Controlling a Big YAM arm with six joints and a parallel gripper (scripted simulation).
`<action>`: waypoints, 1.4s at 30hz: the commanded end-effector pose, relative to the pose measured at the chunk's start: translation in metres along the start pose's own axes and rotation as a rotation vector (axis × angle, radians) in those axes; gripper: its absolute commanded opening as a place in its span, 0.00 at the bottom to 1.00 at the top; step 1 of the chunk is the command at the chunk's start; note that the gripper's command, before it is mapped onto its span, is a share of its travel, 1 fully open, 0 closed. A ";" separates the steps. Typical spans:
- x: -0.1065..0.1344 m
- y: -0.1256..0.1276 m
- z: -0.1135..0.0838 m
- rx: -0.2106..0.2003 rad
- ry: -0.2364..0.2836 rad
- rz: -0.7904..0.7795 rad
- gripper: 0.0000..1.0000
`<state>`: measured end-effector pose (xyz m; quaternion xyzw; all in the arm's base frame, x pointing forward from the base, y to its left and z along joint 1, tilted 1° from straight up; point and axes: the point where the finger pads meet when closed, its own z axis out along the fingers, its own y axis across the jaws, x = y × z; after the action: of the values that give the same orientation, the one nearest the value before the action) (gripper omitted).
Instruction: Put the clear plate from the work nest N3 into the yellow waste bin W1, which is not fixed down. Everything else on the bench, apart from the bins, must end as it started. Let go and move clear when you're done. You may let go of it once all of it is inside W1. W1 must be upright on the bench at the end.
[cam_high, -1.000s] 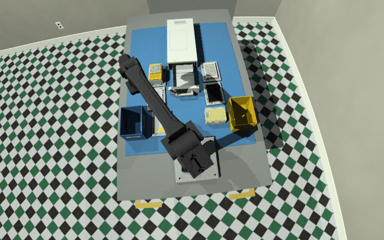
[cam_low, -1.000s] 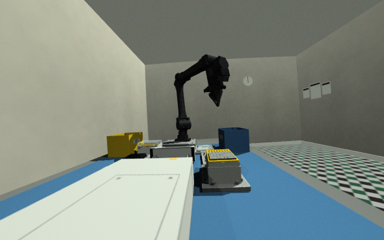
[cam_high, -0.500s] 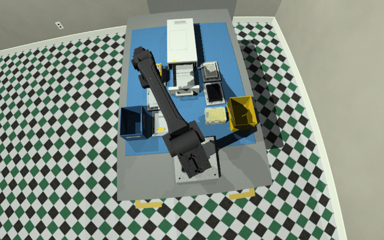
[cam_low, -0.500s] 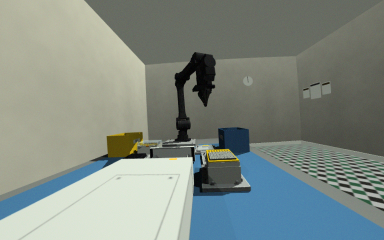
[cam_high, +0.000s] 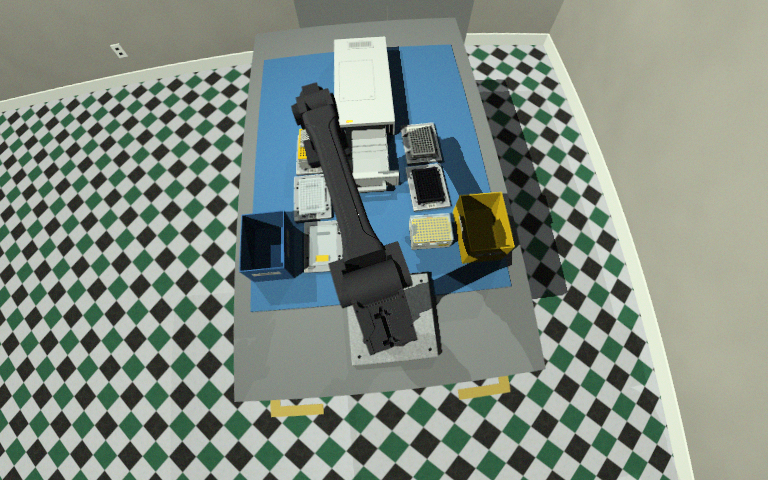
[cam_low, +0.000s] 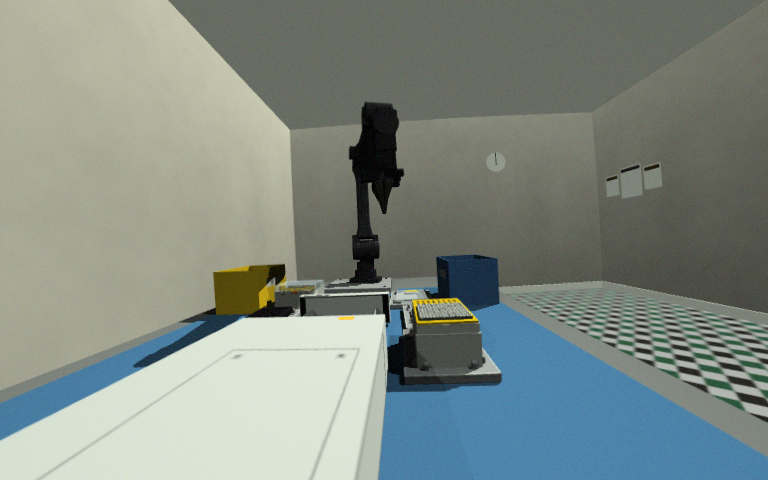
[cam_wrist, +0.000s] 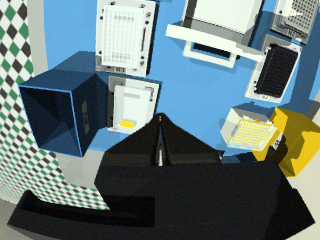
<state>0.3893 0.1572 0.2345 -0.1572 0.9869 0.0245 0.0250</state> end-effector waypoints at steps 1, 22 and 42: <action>-0.010 -0.015 -0.010 0.007 -0.003 0.042 0.00; 0.024 -0.099 -0.009 0.026 0.064 0.165 0.00; 0.010 -0.079 0.012 0.023 0.066 0.161 1.00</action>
<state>0.4000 0.0635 0.2287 -0.0754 0.9971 0.0107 -0.0068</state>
